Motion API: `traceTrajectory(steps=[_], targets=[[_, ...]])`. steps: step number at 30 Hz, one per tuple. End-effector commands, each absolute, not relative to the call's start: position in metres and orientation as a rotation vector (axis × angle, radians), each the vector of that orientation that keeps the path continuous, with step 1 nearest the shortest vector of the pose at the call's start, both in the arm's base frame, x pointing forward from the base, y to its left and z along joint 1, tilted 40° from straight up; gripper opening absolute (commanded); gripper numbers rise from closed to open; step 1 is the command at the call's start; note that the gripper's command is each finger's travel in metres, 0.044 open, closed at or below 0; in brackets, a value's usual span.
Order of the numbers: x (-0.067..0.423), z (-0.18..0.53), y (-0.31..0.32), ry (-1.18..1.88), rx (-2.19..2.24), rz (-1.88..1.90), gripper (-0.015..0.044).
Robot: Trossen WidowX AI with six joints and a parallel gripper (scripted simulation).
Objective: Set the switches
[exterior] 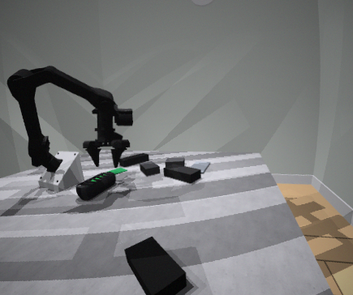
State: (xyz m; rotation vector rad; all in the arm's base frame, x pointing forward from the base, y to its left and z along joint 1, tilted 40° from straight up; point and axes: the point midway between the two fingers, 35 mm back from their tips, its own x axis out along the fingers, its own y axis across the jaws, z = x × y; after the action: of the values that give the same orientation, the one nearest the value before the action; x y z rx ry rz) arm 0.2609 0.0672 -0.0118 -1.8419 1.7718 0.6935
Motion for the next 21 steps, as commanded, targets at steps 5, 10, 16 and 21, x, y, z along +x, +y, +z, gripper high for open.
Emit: traceTrajectory(steps=[5,10,16,21], targets=[[0.26,-0.023,0.057,1.783,-1.851,0.699,0.044],[0.26,-0.03,0.051,1.783,-1.851,0.698,0.044],[0.259,-0.037,0.045,1.784,-1.852,0.698,0.044],[0.259,-0.043,0.04,1.785,-1.852,0.697,0.044]])
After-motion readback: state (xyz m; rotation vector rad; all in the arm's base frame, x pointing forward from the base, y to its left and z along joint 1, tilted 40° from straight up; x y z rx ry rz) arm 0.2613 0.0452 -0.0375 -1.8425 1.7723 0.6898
